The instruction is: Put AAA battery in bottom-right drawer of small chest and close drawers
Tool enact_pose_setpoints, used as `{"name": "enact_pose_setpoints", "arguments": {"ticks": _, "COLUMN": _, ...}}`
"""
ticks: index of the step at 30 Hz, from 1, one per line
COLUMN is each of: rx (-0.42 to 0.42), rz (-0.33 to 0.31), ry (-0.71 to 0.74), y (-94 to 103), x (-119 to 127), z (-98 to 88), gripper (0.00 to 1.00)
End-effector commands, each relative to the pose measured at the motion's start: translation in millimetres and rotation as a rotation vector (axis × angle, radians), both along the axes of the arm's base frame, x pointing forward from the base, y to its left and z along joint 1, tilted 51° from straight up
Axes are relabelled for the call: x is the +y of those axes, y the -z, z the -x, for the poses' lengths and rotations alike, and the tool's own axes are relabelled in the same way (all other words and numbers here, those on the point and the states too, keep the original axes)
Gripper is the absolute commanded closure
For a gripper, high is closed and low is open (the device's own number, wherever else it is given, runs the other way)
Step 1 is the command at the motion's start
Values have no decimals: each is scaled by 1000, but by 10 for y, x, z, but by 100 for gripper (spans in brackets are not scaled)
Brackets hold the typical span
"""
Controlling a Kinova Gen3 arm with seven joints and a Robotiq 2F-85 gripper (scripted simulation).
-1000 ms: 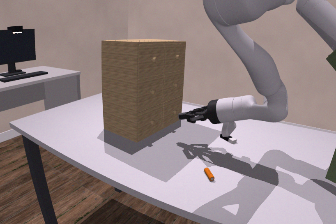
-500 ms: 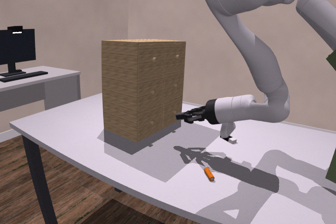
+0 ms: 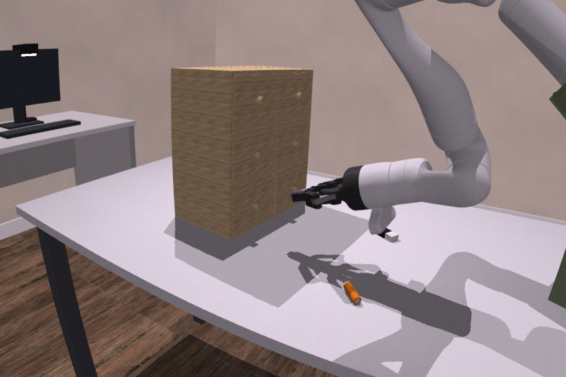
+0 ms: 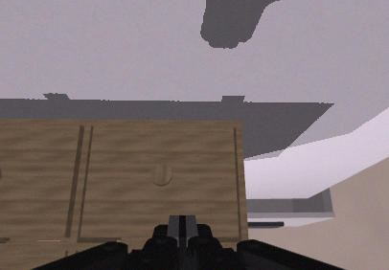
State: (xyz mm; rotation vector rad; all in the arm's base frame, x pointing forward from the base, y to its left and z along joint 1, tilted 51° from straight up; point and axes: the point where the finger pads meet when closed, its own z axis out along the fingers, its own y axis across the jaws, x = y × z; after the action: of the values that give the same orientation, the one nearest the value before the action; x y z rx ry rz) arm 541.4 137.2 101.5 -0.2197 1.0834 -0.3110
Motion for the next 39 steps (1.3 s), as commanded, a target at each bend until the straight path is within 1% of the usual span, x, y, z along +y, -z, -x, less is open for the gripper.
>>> {"name": "enact_pose_setpoints", "arguments": {"ticks": 1, "rx": -1, "rz": -7, "ry": -10, "y": 1, "x": 102, "z": 18, "gripper": 100}}
{"name": "enact_pose_setpoints", "arguments": {"ticks": 21, "rx": -1, "rz": -7, "ry": -10, "y": 89, "x": 436, "z": 98, "gripper": 100}}
{"name": "enact_pose_setpoints", "arguments": {"ticks": 39, "rx": -1, "rz": -7, "ry": -10, "y": 139, "x": 628, "z": 144, "gripper": 100}}
